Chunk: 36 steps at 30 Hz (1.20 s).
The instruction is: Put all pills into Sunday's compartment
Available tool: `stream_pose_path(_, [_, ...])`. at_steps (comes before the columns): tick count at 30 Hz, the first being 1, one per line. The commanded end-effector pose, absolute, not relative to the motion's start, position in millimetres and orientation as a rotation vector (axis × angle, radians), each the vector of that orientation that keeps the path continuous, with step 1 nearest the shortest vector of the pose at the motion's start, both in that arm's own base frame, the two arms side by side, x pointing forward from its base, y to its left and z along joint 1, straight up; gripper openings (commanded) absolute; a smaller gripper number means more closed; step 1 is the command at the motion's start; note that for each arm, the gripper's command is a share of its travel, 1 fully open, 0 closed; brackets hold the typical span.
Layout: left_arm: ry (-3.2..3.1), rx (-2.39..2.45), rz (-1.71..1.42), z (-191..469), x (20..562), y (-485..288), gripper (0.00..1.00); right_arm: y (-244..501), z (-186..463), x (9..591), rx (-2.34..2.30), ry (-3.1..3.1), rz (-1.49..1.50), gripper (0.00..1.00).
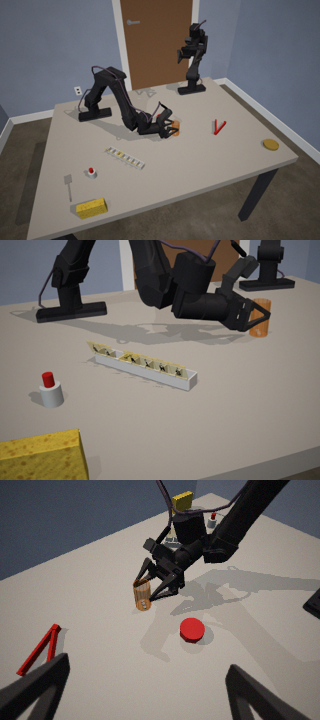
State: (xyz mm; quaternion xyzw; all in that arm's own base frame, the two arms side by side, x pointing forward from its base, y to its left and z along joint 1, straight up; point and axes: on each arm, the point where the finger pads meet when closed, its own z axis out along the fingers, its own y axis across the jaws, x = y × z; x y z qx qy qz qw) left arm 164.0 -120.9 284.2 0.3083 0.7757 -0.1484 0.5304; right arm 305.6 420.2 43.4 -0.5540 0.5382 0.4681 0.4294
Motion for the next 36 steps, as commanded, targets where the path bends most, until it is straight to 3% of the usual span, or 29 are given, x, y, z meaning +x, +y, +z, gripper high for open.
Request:
stream_pose_path(1, [1.846, 0.747, -0.356, 284.5, 161.4, -120.6, 1.00, 430.9, 59.4, 312.9, -1.370, 1.289, 1.148, 0.65])
stream_pose_path(10, [1.846, 0.747, -0.356, 284.5, 161.4, -120.6, 1.00, 429.9, 64.2, 314.2, -1.370, 1.276, 1.145, 0.65])
stream_pose_path(14, [1.846, 0.747, -0.356, 284.5, 161.4, -120.6, 1.00, 427.2, 58.6, 311.8, -1.375, 1.297, 1.151, 0.57])
stream_pose_path(18, [1.846, 0.747, -0.356, 284.5, 161.4, -120.6, 1.00, 427.6, 65.2, 311.5, -1.371, 1.278, 1.145, 0.57])
stream_pose_path(22, [1.846, 0.747, -0.356, 284.5, 161.4, -120.6, 1.00, 427.2, 65.2, 311.1, -1.371, 1.278, 1.146, 0.48])
stream_pose_path(35, [1.846, 0.747, -0.356, 284.5, 161.4, -120.6, 1.00, 425.0, 65.2, 309.1, -1.371, 1.277, 1.146, 0.35])
stream_pose_path(36, [1.846, 0.747, -0.356, 284.5, 161.4, -120.6, 1.00, 425.0, 65.2, 309.1, -1.371, 1.277, 1.146, 0.24])
